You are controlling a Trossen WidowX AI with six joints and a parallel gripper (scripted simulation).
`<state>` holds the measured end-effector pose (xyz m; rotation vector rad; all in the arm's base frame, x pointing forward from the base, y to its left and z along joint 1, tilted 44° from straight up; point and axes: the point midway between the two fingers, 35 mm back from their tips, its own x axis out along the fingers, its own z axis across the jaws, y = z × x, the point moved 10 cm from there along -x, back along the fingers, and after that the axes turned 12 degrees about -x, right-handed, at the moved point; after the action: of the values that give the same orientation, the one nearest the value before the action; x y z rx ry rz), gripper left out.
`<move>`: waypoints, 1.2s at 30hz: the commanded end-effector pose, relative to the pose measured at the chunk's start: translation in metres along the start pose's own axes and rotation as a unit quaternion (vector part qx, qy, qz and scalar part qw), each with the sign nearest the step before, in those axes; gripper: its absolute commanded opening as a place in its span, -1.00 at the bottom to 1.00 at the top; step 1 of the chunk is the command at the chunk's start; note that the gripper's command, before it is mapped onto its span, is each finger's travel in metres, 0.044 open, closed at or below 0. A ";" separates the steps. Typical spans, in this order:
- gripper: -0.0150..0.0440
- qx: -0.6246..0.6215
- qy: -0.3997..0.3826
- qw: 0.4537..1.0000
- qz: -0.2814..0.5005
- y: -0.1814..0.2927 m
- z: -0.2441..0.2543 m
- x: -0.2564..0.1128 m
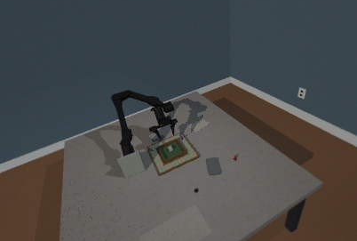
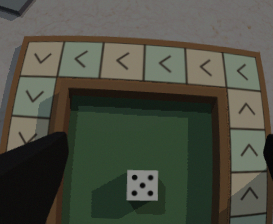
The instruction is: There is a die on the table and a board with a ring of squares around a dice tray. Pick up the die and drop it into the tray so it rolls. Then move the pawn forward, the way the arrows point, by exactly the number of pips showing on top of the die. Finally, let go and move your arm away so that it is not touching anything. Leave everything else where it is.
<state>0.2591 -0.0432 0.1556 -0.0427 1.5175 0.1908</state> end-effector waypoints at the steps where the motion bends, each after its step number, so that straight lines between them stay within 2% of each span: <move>1: 1.00 -0.005 -0.018 0.987 0.162 -0.029 -0.004 0.030; 3: 1.00 -0.001 -0.060 0.966 0.251 -0.045 -0.009 0.045; 5: 1.00 0.005 -0.095 0.949 0.301 -0.055 -0.013 0.053; 10: 1.00 0.006 -0.100 0.946 0.307 -0.056 -0.013 0.054; 11: 1.00 0.006 -0.069 0.960 0.272 -0.050 -0.011 0.050; 12: 1.00 0.006 -0.069 0.960 0.272 -0.050 -0.011 0.050; 14: 0.82 -0.031 -0.081 0.959 0.269 -0.050 -0.007 0.049; 18: 0.47 -0.243 -0.148 0.927 0.246 -0.046 0.021 0.044; 21: 0.20 -0.401 -0.196 0.868 0.218 -0.042 0.042 0.040; 25: 0.19 -0.590 -0.253 0.748 0.168 -0.033 0.071 0.035; 30: 0.19 -0.769 -0.305 0.554 0.094 -0.019 0.103 0.029; 33: 0.19 -0.811 -0.316 0.487 0.069 -0.015 0.112 0.028; 36: 0.19 -0.820 -0.318 0.471 0.063 -0.014 0.114 0.028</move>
<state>0.3304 -0.0613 0.1183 -0.6618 0.6572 1.3417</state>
